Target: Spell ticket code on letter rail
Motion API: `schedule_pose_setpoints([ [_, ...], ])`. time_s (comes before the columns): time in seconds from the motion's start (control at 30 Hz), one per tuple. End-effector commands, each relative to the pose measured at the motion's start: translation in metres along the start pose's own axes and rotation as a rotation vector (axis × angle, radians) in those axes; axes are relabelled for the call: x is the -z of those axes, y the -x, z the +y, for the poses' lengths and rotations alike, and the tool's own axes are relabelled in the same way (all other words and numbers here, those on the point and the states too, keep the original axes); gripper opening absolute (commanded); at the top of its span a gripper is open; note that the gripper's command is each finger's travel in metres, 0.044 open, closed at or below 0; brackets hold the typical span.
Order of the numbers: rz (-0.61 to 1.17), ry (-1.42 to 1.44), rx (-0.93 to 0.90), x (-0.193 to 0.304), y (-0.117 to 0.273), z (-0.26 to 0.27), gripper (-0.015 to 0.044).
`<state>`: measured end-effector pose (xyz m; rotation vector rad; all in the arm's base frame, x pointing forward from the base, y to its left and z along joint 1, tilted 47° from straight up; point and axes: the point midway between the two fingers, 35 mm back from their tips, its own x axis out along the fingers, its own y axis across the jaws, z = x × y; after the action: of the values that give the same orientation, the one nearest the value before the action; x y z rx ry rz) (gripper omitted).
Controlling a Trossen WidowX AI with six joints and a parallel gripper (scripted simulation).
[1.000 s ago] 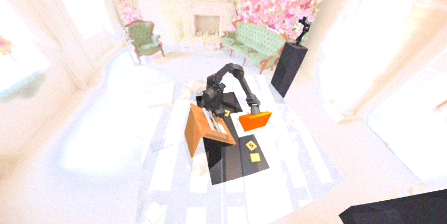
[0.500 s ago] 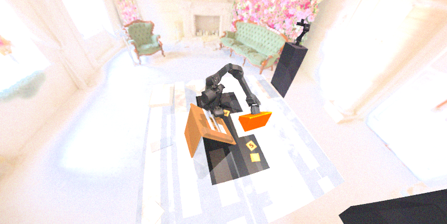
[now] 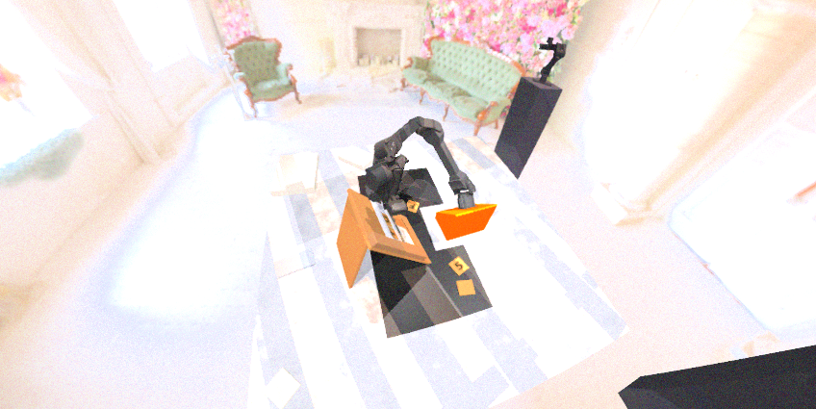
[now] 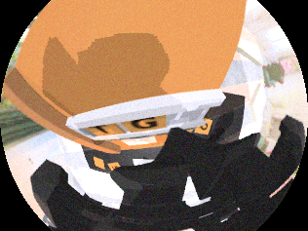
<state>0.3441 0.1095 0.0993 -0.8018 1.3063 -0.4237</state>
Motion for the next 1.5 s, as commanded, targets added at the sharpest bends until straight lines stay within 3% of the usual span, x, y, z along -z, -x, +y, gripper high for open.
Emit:
schedule_pose_setpoints([
  [0.0,-0.002,0.000,0.002,-0.002,-0.002,-0.001,0.0000],
  [1.47,-0.002,0.000,0.002,-0.010,-0.011,0.003,0.0000],
])
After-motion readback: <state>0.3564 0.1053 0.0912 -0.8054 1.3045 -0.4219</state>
